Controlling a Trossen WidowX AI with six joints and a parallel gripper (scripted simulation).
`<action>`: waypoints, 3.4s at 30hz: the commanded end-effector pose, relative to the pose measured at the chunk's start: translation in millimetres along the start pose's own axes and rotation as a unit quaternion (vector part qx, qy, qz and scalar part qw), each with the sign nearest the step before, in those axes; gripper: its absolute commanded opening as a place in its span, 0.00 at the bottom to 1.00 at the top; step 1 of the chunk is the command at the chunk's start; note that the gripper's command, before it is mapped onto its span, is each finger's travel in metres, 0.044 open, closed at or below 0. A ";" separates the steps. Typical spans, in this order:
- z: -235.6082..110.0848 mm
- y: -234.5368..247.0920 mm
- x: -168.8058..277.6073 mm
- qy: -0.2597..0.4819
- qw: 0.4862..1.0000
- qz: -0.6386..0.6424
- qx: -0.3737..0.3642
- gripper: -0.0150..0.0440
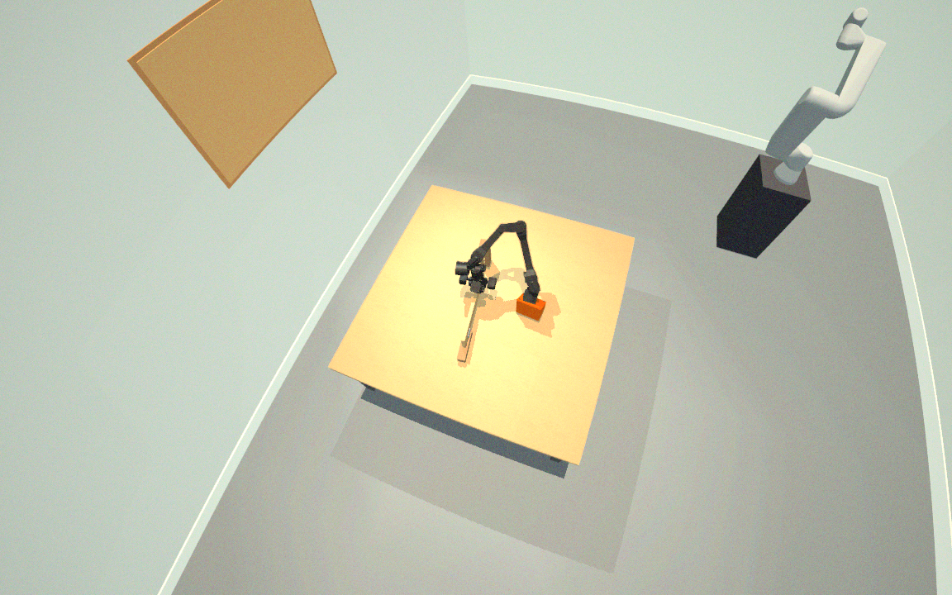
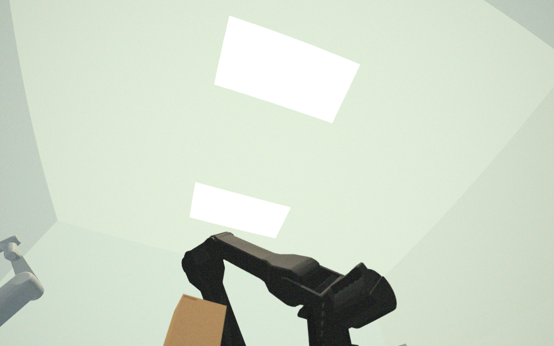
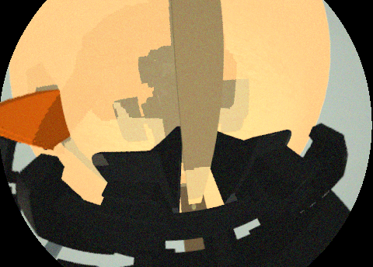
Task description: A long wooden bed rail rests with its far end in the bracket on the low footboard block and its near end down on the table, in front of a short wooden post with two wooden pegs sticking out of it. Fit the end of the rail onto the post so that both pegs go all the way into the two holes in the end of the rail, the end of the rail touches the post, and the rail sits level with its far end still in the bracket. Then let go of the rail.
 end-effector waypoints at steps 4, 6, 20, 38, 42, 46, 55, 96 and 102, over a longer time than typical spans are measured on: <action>0.4 0.1 0.1 0.003 1.000 -0.002 0.000 0.25; 0.4 0.1 0.1 0.003 1.000 -0.002 0.000 0.25; -5.7 -0.3 -0.7 0.003 1.000 -0.002 0.000 0.25; -14.8 -1.8 -0.6 0.003 1.000 -0.002 0.000 0.25; -16.8 -2.0 -0.6 0.002 1.000 -0.002 0.000 0.25; -18.8 -2.2 -0.5 0.002 1.000 -0.002 0.000 0.25; -23.3 -2.4 -0.5 0.002 1.000 -0.002 0.000 0.25; -28.5 -1.6 -0.7 0.002 1.000 -0.002 0.000 0.25; -27.7 -1.2 -0.8 0.002 1.000 -0.002 0.000 0.25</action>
Point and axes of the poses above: the point midway between the two fingers, 35 mm back from their tips, its own z axis out along the fingers, its own y axis across the jaws, x = y × z, the point moved 9 cm from there along -z, back along the fingers, and after that the axes turned 9 degrees about -z, right-handed, at the moved point
